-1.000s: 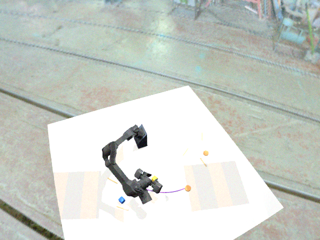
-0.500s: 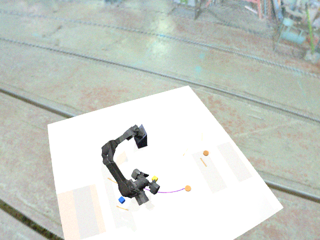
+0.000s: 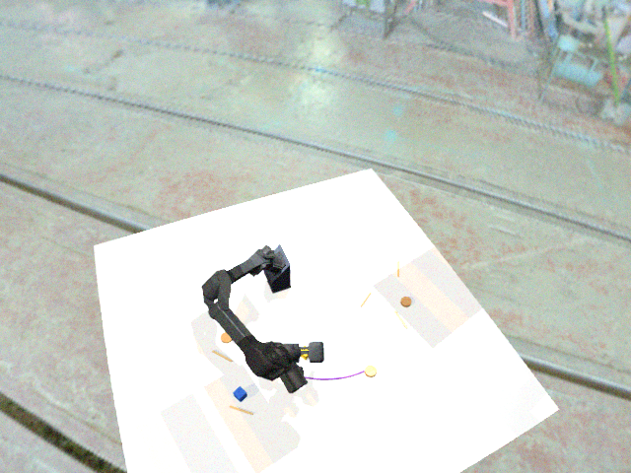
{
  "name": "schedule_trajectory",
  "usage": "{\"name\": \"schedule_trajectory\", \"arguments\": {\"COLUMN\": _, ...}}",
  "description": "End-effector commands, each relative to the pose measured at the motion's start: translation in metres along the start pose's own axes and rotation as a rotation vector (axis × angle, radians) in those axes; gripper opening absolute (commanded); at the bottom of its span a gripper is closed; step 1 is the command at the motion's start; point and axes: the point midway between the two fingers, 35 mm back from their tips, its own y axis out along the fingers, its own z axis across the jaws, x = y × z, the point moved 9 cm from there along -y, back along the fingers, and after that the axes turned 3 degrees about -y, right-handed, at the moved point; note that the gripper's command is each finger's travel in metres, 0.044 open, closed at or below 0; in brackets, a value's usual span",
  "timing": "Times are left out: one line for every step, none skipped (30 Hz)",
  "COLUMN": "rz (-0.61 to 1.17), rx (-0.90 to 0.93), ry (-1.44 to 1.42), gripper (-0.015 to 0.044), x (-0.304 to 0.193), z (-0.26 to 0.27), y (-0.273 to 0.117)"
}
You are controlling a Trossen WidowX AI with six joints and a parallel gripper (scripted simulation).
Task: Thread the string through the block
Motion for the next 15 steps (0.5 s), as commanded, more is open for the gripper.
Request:
{"name": "schedule_trajectory", "arguments": {"rz": -0.121, "rx": -0.262, "ry": -0.792, "gripper": 0.0440, "x": -0.026, "z": 0.024, "y": 0.018}}
{"name": "schedule_trajectory", "arguments": {"rz": -0.126, "rx": -0.306, "ry": -0.901, "gripper": 0.0440, "x": -0.030, "z": 0.027, "y": 0.020}}
{"name": "schedule_trajectory", "arguments": {"rz": -0.128, "rx": -0.351, "ry": -1.009, "gripper": 0.0440, "x": -0.034, "z": 0.030, "y": 0.022}}
{"name": "schedule_trajectory", "arguments": {"rz": -0.126, "rx": -0.399, "ry": -1.116, "gripper": 0.0440, "x": -0.038, "z": 0.033, "y": 0.025}}
{"name": "schedule_trajectory", "arguments": {"rz": -0.130, "rx": -0.444, "ry": -1.181, "gripper": 0.0440, "x": -0.043, "z": 0.035, "y": 0.027}}
{"name": "schedule_trajectory", "arguments": {"rz": -0.128, "rx": -0.472, "ry": -1.234, "gripper": 0.0440, "x": -0.045, "z": 0.037, "y": 0.028}}
{"name": "schedule_trajectory", "arguments": {"rz": -0.124, "rx": -0.498, "ry": -1.287, "gripper": 0.0440, "x": -0.047, "z": 0.038, "y": 0.029}}
{"name": "schedule_trajectory", "arguments": {"rz": -0.123, "rx": -0.538, "ry": -1.342, "gripper": 0.0440, "x": -0.051, "z": 0.040, "y": 0.031}}
{"name": "schedule_trajectory", "arguments": {"rz": -0.116, "rx": -0.563, "ry": -1.394, "gripper": 0.0440, "x": -0.053, "z": 0.041, "y": 0.032}}
{"name": "schedule_trajectory", "arguments": {"rz": -0.108, "rx": -0.589, "ry": -1.445, "gripper": 0.0440, "x": -0.055, "z": 0.042, "y": 0.033}}
{"name": "schedule_trajectory", "arguments": {"rz": -0.099, "rx": -0.615, "ry": -1.496, "gripper": 0.0440, "x": -0.057, "z": 0.043, "y": 0.034}}
{"name": "schedule_trajectory", "arguments": {"rz": -0.089, "rx": -0.641, "ry": -1.546, "gripper": 0.0440, "x": -0.059, "z": 0.044, "y": 0.035}}
{"name": "schedule_trajectory", "arguments": {"rz": -0.078, "rx": -0.667, "ry": -1.596, "gripper": 0.0440, "x": -0.061, "z": 0.045, "y": 0.036}}
{"name": "schedule_trajectory", "arguments": {"rz": -0.066, "rx": -0.694, "ry": -1.645, "gripper": 0.0440, "x": -0.063, "z": 0.046, "y": 0.037}}
{"name": "schedule_trajectory", "arguments": {"rz": -0.052, "rx": -0.721, "ry": -1.694, "gripper": 0.0440, "x": -0.065, "z": 0.047, "y": 0.038}}
